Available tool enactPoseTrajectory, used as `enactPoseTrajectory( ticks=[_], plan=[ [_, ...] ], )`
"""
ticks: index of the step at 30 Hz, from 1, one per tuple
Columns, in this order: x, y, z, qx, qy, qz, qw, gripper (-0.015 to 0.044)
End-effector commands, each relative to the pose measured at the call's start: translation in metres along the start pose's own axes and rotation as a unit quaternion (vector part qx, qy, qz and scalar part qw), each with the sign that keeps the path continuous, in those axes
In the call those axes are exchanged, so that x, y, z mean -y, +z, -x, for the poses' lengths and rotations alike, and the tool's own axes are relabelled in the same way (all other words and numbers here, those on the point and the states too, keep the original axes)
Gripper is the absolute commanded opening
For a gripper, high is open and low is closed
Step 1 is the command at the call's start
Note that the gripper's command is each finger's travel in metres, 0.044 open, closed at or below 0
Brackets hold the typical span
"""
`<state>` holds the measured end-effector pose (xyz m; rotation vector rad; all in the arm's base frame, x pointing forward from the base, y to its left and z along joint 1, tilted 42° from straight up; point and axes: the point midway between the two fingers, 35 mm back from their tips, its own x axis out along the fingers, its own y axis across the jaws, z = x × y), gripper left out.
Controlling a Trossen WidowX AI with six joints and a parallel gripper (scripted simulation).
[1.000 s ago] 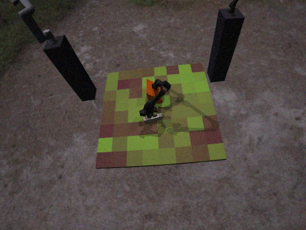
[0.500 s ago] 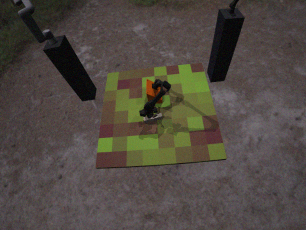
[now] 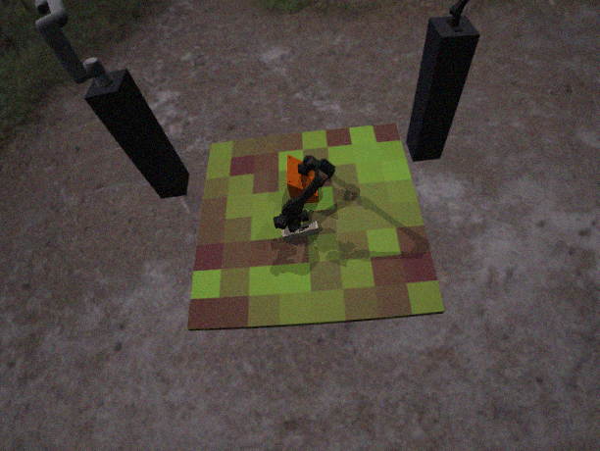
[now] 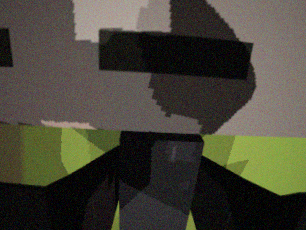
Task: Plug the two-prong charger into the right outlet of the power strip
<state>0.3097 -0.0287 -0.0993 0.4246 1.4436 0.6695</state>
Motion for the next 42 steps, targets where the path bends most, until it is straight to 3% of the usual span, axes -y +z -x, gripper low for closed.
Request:
enactPoseTrajectory(
  ticks=[1,42],
  plan=[
    [0.000,0.008,0.001,0.007,-0.001,0.005,1.000,0.0000],
    [0.000,0.020,-0.002,0.007,-0.001,0.006,1.000,0.0000]
  ],
)
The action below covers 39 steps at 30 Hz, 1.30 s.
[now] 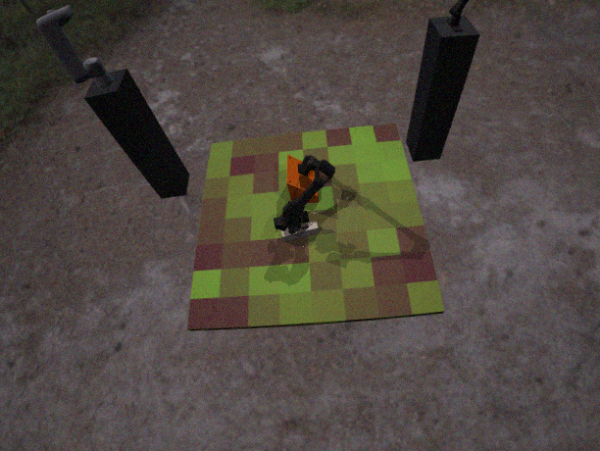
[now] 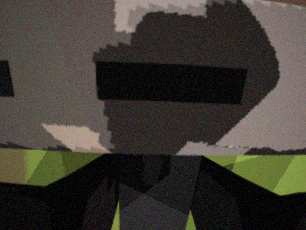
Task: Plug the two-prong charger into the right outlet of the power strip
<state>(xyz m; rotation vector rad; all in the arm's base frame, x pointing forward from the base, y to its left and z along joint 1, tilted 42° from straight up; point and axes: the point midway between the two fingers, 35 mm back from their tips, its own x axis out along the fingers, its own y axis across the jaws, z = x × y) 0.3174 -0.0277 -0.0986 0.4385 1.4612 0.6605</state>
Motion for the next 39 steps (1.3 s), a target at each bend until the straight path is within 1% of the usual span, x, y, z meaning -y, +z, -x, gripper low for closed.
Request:
enactPoseTrajectory(
  ticks=[1,39],
  plan=[
    [-0.0004,0.0124,-0.0019,0.012,-0.002,0.016,1.000,0.0000],
    [-0.0003,0.0076,-0.0016,0.012,-0.002,0.015,1.000,0.0000]
  ],
)
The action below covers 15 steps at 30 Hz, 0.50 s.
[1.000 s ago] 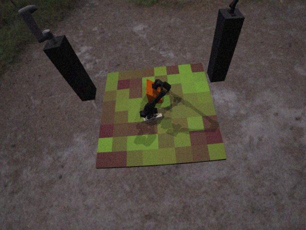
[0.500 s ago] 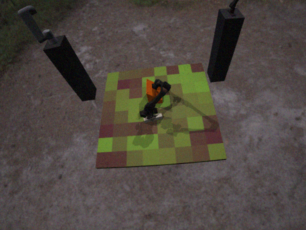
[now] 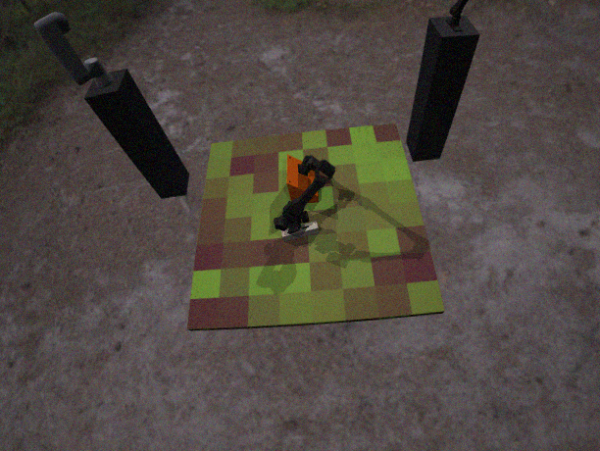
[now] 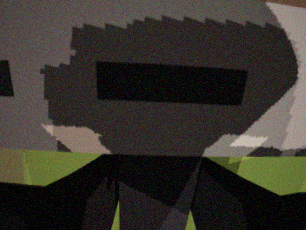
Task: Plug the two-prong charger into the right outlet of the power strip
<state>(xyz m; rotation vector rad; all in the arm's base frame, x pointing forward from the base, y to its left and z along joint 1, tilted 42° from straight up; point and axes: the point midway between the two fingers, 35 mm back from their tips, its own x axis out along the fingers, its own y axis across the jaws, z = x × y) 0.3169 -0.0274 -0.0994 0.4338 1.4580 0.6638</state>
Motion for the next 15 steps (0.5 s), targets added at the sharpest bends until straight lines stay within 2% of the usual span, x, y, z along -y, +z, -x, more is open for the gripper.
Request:
enactPoseTrajectory(
  ticks=[1,15],
  plan=[
    [-0.0004,0.0080,-0.0006,0.012,-0.002,0.012,1.000,0.0000],
    [-0.0004,0.0068,0.0008,0.012,-0.002,0.012,1.000,0.0000]
  ],
)
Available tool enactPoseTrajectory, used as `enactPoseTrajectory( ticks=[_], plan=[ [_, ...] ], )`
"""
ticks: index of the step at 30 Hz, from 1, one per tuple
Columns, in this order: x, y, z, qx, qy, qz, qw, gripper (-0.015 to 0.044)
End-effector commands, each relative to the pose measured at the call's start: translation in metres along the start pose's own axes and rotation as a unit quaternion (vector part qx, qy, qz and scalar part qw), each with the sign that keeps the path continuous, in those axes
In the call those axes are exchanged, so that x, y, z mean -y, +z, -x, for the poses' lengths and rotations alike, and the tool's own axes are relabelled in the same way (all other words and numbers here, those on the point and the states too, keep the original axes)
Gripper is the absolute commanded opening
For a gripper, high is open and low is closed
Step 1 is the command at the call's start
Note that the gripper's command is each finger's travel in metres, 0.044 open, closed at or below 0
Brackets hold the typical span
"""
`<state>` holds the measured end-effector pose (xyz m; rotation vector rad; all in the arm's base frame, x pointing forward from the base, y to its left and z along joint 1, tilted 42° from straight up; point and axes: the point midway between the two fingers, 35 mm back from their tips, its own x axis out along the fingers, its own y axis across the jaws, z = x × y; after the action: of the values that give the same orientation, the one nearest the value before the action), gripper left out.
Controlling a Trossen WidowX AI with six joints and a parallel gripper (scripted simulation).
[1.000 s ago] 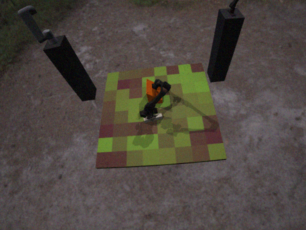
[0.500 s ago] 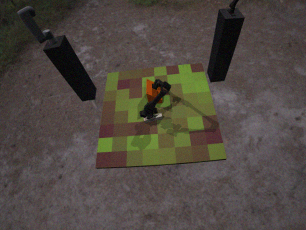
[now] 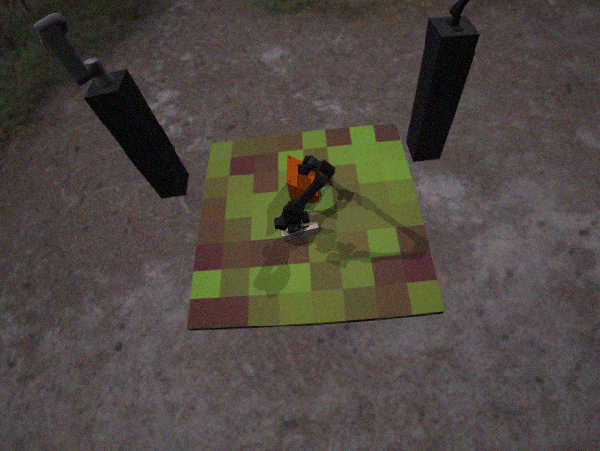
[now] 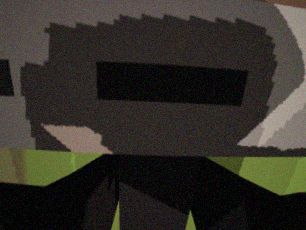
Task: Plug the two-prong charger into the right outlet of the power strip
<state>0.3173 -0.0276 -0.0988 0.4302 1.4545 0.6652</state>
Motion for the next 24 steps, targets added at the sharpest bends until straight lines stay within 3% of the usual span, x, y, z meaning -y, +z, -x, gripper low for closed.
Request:
enactPoseTrajectory(
  ticks=[1,24],
  plan=[
    [-0.0002,0.0063,0.0003,0.011,-0.001,0.010,1.000,0.0000],
    [-0.0001,0.0060,0.0030,0.011,-0.001,0.010,1.000,0.0000]
  ],
)
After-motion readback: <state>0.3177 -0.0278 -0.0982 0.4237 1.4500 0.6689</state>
